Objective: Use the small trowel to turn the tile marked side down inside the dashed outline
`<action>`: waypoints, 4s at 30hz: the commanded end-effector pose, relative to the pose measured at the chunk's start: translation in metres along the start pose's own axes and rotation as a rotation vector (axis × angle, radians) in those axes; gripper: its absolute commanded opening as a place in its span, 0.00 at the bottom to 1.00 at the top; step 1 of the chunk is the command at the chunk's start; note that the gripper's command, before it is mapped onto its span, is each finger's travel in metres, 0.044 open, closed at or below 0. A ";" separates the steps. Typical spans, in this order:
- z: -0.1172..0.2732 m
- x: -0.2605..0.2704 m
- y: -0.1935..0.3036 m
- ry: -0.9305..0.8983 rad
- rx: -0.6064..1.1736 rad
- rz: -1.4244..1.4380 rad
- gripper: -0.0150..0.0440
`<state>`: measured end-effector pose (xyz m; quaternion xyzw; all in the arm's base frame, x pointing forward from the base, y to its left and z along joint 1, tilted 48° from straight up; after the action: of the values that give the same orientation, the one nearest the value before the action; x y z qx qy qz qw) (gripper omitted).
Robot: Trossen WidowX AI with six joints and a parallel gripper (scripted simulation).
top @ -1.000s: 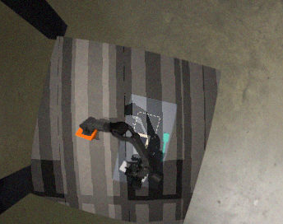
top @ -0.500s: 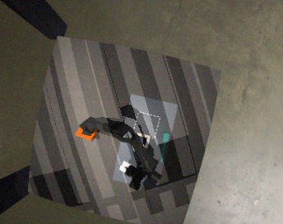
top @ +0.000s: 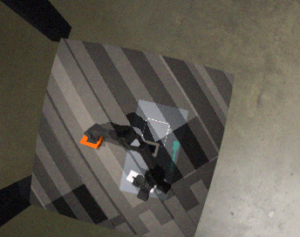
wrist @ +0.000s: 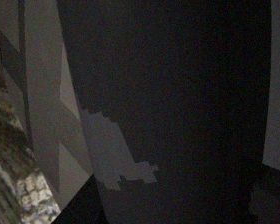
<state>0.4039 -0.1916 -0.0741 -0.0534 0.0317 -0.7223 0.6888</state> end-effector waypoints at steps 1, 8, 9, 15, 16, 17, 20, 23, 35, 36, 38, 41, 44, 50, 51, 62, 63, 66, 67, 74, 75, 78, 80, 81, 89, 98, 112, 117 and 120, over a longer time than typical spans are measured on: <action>-0.002 0.000 -0.002 -0.001 -0.006 0.001 0.29; 0.013 0.017 -0.003 -0.002 -0.003 0.001 0.25; 0.019 0.023 -0.004 -0.002 -0.002 0.001 0.25; 0.039 0.046 -0.009 -0.003 -0.001 0.000 0.25; 0.039 0.046 -0.009 -0.003 -0.001 0.000 0.25; 0.039 0.046 -0.009 -0.003 -0.001 0.000 0.25; 0.037 0.045 -0.008 0.011 0.028 0.023 0.25; 0.035 0.044 -0.006 0.035 0.089 0.073 0.25; 0.030 0.038 -0.005 0.088 0.344 0.288 0.25; 0.030 0.038 -0.005 0.090 0.366 0.307 0.25; 0.030 0.036 -0.005 0.090 0.411 0.348 0.25; 0.031 0.034 -0.006 0.087 0.478 0.412 0.25; 0.032 0.031 -0.008 0.078 0.545 0.478 0.25; 0.036 0.026 -0.013 0.049 0.679 0.605 0.25; 0.037 0.025 -0.014 0.043 0.702 0.625 0.25; 0.049 0.012 -0.030 -0.058 0.942 0.856 0.25; 0.050 0.011 -0.032 -0.070 0.964 0.878 0.25; 0.055 0.007 -0.038 -0.109 1.027 0.943 0.25; 0.056 0.005 -0.041 -0.122 1.047 0.964 0.25; 0.067 -0.006 -0.058 -0.234 1.189 1.114 0.25; 0.069 -0.008 -0.061 -0.252 1.208 1.135 0.25; 0.074 -0.013 -0.069 -0.308 1.265 1.199 0.25; 0.076 -0.016 -0.073 -0.334 1.289 1.227 0.25; 0.077 -0.016 -0.074 -0.337 1.292 1.231 0.25; 0.075 -0.018 -0.073 -0.337 1.292 1.231 0.25; 0.065 -0.029 -0.071 -0.336 1.292 1.231 0.25; 0.051 -0.046 -0.068 -0.336 1.293 1.230 0.25; 0.052 -0.048 -0.068 -0.336 1.293 1.230 0.25; 0.056 -0.052 -0.069 -0.335 1.293 1.230 0.25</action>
<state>0.3452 -0.1385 -0.0151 0.2669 -0.4573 -0.0857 0.8439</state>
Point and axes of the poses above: the point midway between the two fingers, 35 mm back from their tips, its own z axis back along the fingers, its own x axis across the jaws, y = z × x, the point moved 4 cm from there along z, back along the fingers, and after that the axes turned 11 degrees about z, right-handed, at the moved point
